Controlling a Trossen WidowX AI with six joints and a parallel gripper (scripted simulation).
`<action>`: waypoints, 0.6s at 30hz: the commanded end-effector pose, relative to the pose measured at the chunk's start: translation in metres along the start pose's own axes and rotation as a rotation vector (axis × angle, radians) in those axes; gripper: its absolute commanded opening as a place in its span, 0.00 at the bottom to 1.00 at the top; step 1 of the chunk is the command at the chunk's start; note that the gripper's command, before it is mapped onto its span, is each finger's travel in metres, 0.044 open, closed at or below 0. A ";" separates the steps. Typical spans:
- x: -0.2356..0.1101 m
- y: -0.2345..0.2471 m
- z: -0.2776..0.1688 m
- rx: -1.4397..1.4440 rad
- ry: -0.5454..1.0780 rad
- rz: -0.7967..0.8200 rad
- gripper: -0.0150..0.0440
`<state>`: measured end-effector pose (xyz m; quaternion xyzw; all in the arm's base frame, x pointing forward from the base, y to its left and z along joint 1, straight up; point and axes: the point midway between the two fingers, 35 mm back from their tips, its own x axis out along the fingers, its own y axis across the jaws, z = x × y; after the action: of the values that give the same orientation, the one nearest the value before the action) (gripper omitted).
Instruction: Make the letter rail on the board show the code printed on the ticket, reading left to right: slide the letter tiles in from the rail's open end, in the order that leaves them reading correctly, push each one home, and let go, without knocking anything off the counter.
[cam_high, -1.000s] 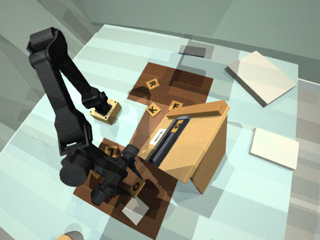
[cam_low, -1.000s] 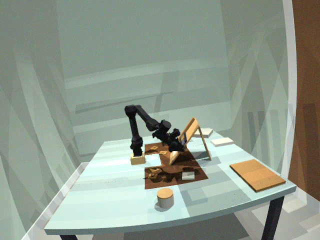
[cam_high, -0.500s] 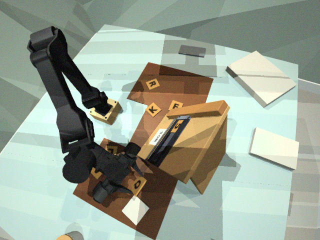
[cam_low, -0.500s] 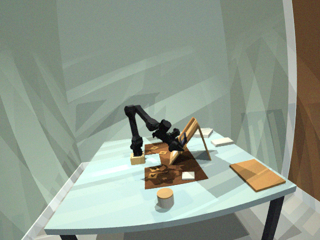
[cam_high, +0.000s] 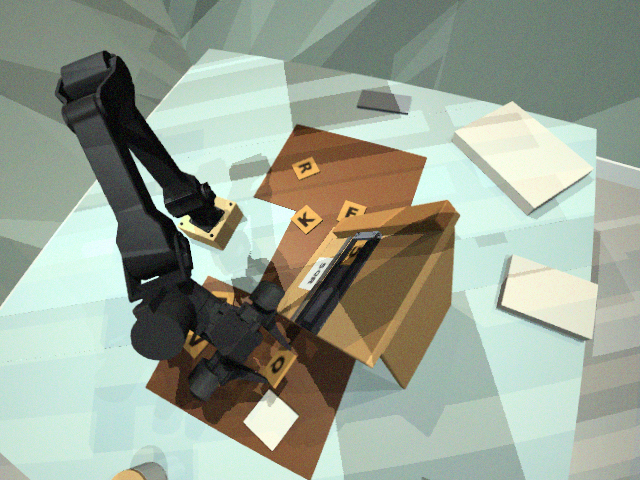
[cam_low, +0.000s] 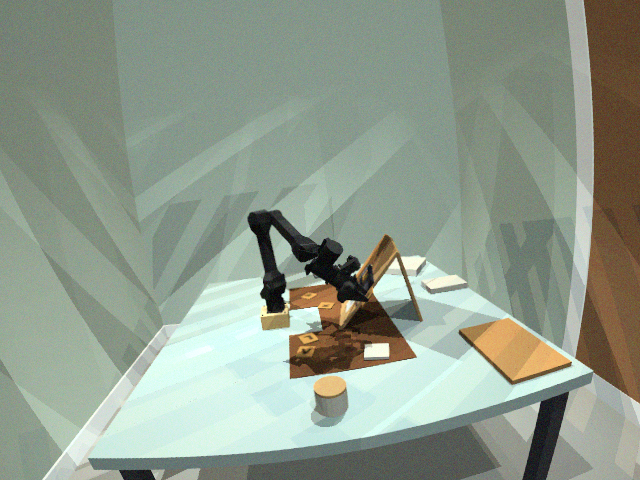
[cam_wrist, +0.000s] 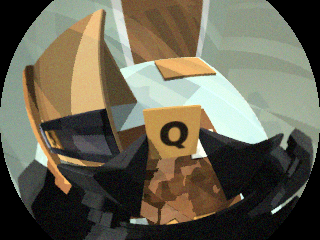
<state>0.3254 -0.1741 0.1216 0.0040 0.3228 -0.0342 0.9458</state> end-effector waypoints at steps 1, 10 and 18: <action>0.000 0.003 0.000 0.004 0.001 -0.001 0.25; 0.000 0.007 0.000 0.004 0.001 -0.001 0.25; 0.000 0.011 0.000 0.005 0.001 -0.001 0.25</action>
<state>0.3262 -0.1650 0.1216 0.0044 0.3229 -0.0341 0.9458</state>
